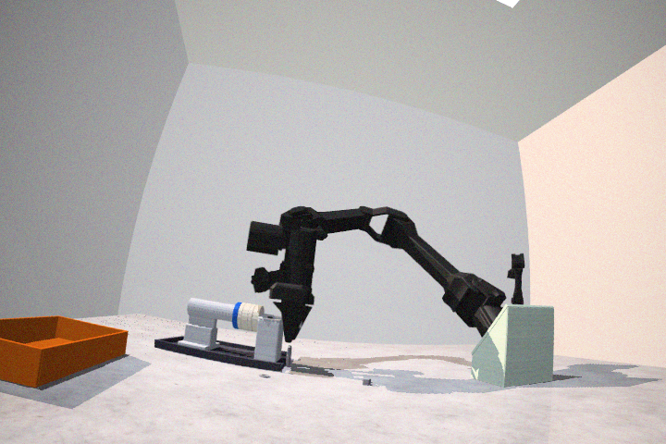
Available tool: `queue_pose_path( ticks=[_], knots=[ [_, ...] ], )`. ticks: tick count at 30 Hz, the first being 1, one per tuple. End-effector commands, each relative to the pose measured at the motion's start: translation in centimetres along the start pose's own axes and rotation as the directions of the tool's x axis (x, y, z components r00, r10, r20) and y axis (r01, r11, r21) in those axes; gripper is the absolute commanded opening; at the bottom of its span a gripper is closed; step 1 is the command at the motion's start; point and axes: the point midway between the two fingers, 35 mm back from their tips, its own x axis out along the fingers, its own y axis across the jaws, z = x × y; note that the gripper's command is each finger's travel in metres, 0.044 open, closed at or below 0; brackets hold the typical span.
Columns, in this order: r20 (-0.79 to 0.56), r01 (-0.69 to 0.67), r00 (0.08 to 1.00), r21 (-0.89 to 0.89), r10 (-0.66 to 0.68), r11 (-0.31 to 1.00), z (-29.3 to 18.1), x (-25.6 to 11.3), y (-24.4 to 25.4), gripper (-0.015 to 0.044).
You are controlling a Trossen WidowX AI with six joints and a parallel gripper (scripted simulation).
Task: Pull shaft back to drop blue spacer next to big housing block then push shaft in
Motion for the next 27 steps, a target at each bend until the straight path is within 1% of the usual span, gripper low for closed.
queue_pose_path(
  ticks=[1,6,13,27],
  knots=[
    [0.000,0.000,1.000,0.001,0.000,1.000,0.00,0.01,-0.01,0.0177],
    [0.000,0.000,1.000,0.001,0.000,1.000,0.00,0.01,-0.01,0.0046],
    [0.000,0.001,1.000,0.000,-0.001,1.000,-0.02,0.01,-0.01,0.0000],
    [0.000,0.005,1.000,-0.004,-0.005,1.000,-0.95,0.02,0.00,0.0000]
  ],
)
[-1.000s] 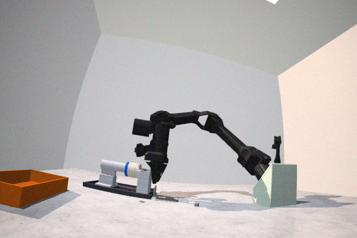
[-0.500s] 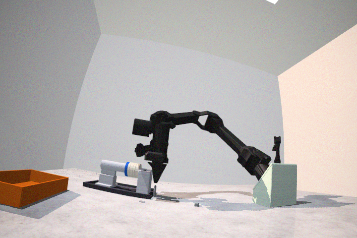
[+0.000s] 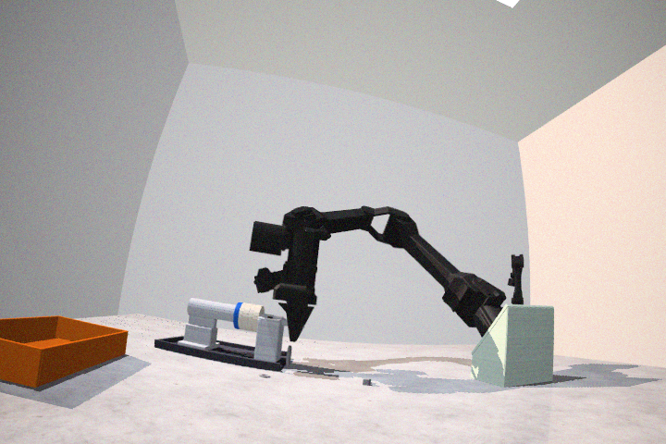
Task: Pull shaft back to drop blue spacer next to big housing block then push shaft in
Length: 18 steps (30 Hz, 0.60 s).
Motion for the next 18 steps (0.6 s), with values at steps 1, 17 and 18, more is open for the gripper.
queue_pose_path(
  ticks=[1,17,18],
  knots=[
    [-0.005,-0.004,1.000,-0.001,0.004,1.000,-0.48,0.03,0.09,0.0000],
    [-0.005,-0.004,1.000,-0.002,0.004,1.000,-1.05,0.03,0.10,0.0000],
    [-0.005,-0.004,1.000,-0.002,0.004,1.000,-1.07,0.03,0.10,0.0000]
  ],
)
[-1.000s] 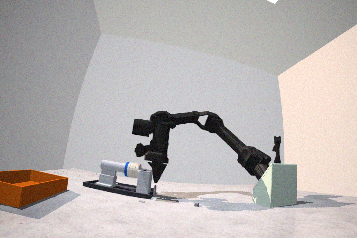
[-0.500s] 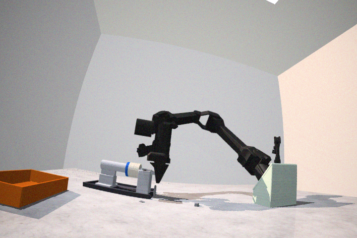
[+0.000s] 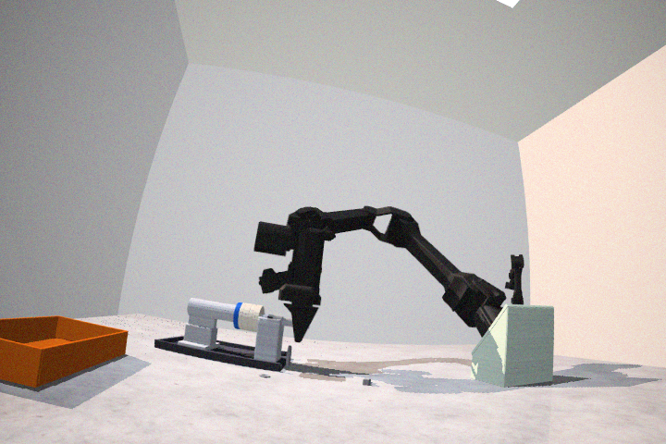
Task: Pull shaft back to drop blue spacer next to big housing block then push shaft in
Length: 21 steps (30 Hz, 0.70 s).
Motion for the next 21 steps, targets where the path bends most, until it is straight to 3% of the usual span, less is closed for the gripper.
queue_pose_path(
  ticks=[1,21],
  knots=[
    [-0.004,-0.005,1.000,-0.001,0.005,1.000,-0.17,0.03,0.10,0.0000],
    [-0.004,-0.005,1.000,-0.001,0.005,1.000,-0.35,0.03,0.11,0.0000]
  ],
)
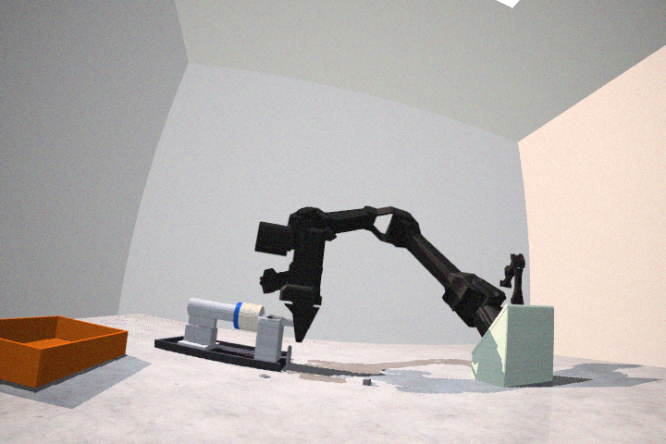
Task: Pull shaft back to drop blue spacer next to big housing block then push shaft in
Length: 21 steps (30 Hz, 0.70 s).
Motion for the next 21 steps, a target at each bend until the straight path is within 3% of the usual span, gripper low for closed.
queue_pose_path(
  ticks=[1,21],
  knots=[
    [-0.004,-0.005,1.000,0.000,0.005,1.000,-0.18,0.03,0.11,0.0000],
    [-0.004,-0.005,1.000,0.000,0.005,1.000,-0.36,0.03,0.11,0.0000]
  ],
)
